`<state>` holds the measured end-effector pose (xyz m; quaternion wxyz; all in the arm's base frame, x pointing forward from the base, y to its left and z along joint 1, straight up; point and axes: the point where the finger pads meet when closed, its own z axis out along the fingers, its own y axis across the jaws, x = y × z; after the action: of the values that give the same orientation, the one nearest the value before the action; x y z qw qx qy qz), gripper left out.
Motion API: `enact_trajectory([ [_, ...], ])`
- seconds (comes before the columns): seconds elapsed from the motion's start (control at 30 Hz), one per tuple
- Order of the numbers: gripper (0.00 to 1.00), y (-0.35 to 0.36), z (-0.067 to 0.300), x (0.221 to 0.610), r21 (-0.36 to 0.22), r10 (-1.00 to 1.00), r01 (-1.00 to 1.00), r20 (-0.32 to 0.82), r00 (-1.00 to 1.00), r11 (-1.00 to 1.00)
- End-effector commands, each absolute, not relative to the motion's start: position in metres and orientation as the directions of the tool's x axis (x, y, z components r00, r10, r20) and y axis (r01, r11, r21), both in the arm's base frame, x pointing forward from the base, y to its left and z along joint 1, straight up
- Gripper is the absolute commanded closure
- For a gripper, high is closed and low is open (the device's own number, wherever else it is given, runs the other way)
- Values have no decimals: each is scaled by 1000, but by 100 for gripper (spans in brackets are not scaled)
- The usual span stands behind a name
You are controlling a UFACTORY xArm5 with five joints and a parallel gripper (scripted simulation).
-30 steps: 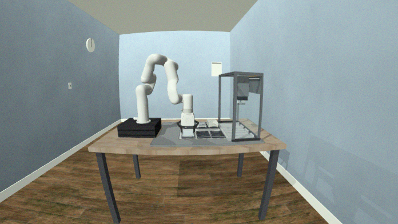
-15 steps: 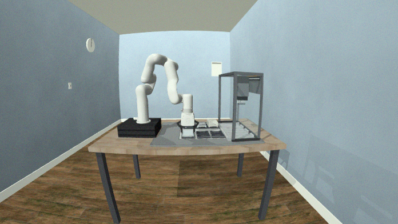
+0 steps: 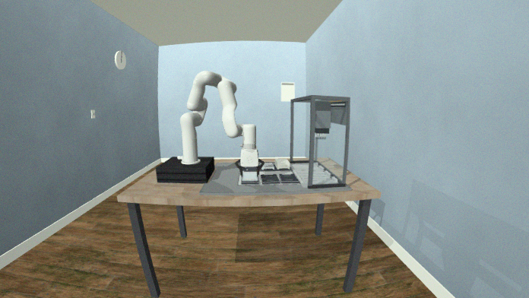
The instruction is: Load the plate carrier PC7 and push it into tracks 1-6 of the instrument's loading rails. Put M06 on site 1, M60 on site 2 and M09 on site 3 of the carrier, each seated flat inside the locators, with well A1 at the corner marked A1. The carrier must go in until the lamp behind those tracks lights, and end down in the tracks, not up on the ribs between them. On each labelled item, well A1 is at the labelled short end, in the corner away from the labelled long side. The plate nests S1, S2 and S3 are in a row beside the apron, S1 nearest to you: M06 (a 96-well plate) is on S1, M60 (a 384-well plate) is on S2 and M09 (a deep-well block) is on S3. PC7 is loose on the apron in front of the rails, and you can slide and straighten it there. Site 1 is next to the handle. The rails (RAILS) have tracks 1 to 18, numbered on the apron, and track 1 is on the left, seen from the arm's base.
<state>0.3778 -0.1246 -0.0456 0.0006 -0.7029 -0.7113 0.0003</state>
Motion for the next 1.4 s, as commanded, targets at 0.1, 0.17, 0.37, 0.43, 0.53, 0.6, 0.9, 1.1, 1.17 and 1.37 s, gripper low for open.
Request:
enact_trajectory([
  [0.1,100,-125,-40,379,3,1000,1000,5,-12,12],
  [0.17,100,-125,-39,379,3,1000,1000,5,-12,12],
  [0.37,100,-125,-35,379,3,1000,1000,5,-12,12],
  [0.43,100,-125,-35,379,3,1000,1000,5,-12,12],
  [0.53,100,-125,-33,379,3,1000,1000,5,-12,12],
  [0.6,100,-125,-31,379,3,1000,1000,5,-12,12],
  [0.9,100,-125,-29,379,3,1000,1000,5,-12,12],
  [1.1,100,-125,-24,379,3,1000,1000,5,-12,12],
  [1.17,100,-125,-21,379,4,1000,1000,5,-12,12],
  [1.37,100,-125,-11,379,4,1000,1000,5,-12,12],
])
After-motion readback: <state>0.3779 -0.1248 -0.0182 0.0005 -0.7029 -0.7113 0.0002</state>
